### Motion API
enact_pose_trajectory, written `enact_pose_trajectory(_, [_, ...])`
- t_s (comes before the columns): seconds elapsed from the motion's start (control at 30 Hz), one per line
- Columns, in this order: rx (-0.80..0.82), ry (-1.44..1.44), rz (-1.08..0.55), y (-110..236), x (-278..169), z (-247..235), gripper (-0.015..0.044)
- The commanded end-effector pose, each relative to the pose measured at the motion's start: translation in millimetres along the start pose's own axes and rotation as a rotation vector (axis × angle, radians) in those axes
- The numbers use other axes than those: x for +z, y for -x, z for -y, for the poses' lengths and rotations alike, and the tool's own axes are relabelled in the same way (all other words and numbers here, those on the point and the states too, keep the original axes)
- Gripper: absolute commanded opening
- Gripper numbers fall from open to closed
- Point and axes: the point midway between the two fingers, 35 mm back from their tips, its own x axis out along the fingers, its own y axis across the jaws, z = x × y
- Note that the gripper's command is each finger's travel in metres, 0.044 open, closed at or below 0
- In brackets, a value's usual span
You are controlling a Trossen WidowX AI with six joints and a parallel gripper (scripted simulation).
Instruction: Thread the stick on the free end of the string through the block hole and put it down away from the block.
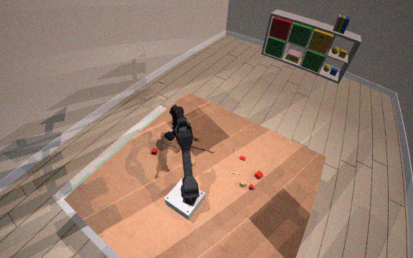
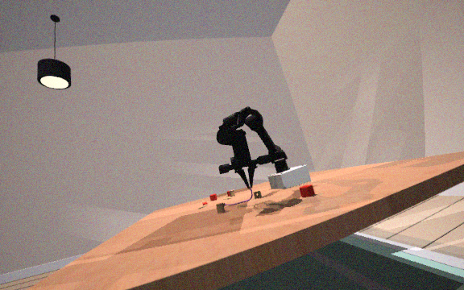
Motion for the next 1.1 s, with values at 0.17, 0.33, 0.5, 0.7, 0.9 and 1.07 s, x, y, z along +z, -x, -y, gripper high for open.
enact_pose_trajectory(0.17, [-0.01,-0.002,0.004,-6,-5,3,0.0])
enact_pose_trajectory(0.33, [-0.01,-0.002,0.005,-8,-5,5,0.0])
enact_pose_trajectory(0.5, [-0.01,-0.002,0.005,-13,-3,9,0.0])
enact_pose_trajectory(0.7, [-0.01,-0.002,0.006,-18,-1,14,0.0])
enact_pose_trajectory(0.9, [-0.011,-0.002,0.006,-23,2,19,0.0])
enact_pose_trajectory(1.07, [-0.011,-0.002,0.007,-27,4,23,0.0])
